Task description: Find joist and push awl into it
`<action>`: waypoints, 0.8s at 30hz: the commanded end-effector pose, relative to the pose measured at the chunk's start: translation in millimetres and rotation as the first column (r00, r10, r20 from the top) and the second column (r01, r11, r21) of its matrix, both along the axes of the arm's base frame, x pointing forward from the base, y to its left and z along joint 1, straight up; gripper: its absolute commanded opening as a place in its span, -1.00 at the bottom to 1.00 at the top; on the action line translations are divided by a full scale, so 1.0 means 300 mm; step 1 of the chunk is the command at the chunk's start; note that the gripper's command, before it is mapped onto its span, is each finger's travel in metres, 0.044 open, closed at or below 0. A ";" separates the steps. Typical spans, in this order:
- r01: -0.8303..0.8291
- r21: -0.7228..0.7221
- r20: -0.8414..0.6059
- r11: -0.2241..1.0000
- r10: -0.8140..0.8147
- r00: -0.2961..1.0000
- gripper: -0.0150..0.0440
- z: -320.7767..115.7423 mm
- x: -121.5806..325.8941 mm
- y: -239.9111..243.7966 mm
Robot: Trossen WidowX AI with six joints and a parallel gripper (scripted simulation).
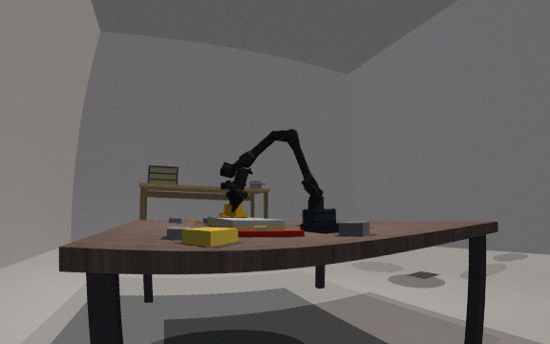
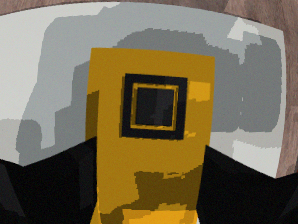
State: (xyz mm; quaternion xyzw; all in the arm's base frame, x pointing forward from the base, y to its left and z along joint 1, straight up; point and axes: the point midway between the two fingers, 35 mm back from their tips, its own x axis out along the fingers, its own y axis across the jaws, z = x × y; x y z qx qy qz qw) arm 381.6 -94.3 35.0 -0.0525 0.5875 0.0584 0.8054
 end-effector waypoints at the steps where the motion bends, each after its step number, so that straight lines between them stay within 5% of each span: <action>1: -0.004 0.001 0.002 1.000 0.004 1.000 -0.49 0.001 0.012 -0.039; 24: 0.002 -0.003 0.001 1.000 -0.002 1.000 -0.49 0.013 0.026 -0.162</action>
